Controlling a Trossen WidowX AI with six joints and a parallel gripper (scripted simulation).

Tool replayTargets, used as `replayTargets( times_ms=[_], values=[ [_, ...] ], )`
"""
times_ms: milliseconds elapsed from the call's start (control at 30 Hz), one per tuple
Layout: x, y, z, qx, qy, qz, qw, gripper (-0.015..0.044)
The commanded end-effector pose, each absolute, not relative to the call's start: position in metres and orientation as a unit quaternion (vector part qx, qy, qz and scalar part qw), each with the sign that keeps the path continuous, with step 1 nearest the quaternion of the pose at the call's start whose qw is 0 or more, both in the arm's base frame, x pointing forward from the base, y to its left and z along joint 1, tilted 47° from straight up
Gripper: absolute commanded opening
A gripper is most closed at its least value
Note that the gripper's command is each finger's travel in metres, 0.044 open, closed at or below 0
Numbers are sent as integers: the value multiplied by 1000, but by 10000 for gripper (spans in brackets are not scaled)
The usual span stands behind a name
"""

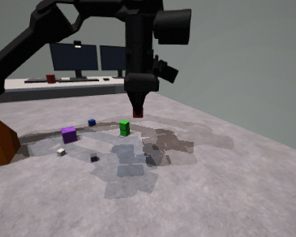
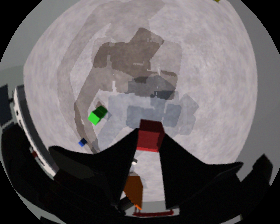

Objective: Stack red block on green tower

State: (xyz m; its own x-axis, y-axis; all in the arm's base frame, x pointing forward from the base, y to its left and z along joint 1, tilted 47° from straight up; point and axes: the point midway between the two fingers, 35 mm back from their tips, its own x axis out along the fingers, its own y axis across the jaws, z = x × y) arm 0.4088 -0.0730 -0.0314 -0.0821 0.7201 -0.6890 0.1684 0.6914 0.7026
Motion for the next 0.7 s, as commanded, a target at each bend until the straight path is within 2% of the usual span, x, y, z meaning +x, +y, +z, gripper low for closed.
replayTargets(
  times_ms=[0,667],
  values=[
    [411,-59,-11,315,694,232,604,0],
    [390,7,57,317,694,235,602,0]
  ],
)
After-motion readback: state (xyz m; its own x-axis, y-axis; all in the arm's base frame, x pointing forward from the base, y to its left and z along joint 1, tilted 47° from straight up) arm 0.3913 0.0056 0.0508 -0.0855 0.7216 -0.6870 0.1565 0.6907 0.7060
